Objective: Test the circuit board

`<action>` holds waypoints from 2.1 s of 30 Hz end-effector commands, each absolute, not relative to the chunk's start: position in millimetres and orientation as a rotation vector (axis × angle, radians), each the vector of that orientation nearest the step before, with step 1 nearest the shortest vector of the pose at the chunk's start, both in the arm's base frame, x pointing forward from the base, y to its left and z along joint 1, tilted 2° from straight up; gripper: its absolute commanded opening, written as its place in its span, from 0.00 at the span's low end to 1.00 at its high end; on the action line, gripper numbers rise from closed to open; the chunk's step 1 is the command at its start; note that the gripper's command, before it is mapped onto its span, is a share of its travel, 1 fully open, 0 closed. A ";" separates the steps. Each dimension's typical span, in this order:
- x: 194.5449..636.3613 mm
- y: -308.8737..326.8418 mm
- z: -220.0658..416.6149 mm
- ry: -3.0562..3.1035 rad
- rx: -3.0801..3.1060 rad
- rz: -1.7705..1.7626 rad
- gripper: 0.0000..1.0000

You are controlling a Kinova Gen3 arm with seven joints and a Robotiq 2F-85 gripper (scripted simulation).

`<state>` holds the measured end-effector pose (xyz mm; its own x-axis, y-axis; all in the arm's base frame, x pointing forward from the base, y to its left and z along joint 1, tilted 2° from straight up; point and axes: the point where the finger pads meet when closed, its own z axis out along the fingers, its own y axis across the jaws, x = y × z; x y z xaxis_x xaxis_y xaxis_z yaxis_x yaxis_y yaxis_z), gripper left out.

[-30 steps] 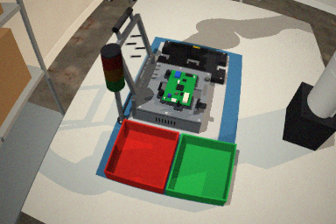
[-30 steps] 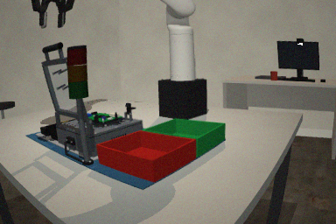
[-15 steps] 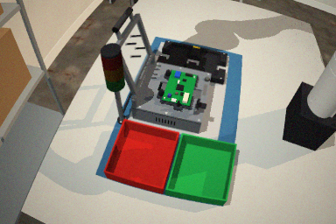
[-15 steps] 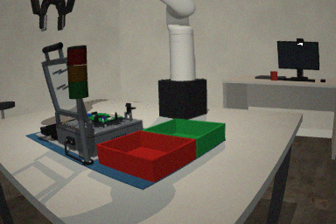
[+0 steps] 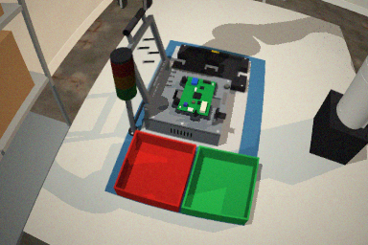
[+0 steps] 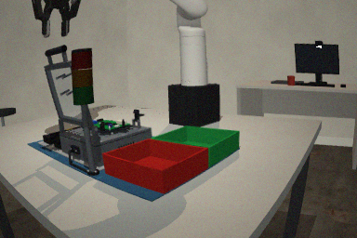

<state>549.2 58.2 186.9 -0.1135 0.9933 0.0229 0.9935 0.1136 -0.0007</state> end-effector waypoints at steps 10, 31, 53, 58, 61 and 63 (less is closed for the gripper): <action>549.8 58.1 184.7 -2.330 -2.087 -0.023 0.50; 550.2 60.1 164.3 -2.331 -2.086 -0.023 0.50; 551.1 62.2 140.2 -2.330 -2.086 -0.024 0.50; 551.1 62.2 140.2 -2.330 -2.086 -0.024 0.50; 551.1 62.2 140.2 -2.330 -2.086 -0.024 0.50; 551.1 62.2 140.2 -2.330 -2.086 -0.024 0.50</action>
<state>551.1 60.2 142.0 -0.1116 0.9935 0.0224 0.9938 0.1116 0.0000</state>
